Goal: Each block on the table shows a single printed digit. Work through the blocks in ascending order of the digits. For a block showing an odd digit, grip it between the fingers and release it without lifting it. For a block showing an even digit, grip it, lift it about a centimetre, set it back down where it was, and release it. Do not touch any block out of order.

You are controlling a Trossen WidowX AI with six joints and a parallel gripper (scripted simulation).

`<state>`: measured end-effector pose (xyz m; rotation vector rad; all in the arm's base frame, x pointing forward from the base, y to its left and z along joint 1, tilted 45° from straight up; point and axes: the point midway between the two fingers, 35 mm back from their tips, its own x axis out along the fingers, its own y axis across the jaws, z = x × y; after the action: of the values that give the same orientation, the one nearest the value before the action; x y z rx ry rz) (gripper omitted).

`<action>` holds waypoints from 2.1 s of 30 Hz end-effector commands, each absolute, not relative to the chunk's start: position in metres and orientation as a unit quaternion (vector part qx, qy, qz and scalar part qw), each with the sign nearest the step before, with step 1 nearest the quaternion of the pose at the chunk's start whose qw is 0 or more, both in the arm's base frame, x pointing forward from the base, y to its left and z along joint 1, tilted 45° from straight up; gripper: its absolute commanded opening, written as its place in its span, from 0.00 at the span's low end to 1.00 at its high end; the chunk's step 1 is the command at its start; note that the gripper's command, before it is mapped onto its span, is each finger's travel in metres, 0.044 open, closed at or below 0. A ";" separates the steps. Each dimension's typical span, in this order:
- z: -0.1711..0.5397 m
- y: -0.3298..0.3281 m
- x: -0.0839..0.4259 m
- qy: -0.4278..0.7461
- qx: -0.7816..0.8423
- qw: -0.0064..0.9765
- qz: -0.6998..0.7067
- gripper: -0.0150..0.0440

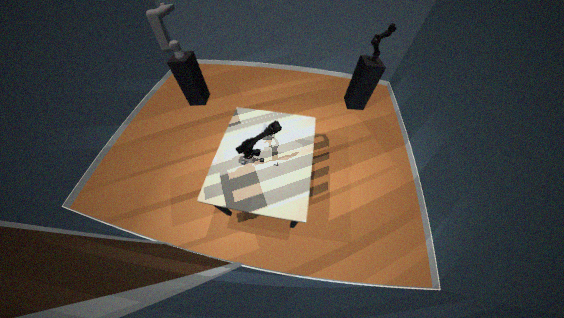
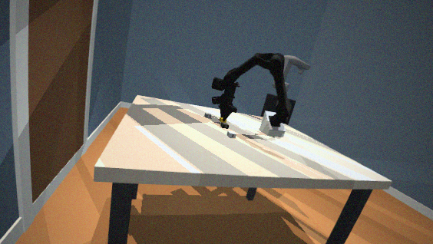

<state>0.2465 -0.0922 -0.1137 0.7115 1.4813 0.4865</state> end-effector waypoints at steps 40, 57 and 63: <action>-0.013 -0.159 0.251 0.654 0.315 0.654 0.211 0.46; 0.022 -0.063 0.281 0.653 0.317 0.654 0.214 0.64; -0.006 -0.034 0.281 0.652 0.318 0.653 0.216 0.90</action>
<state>0.2805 -0.0403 0.0024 0.7133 1.4893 0.4963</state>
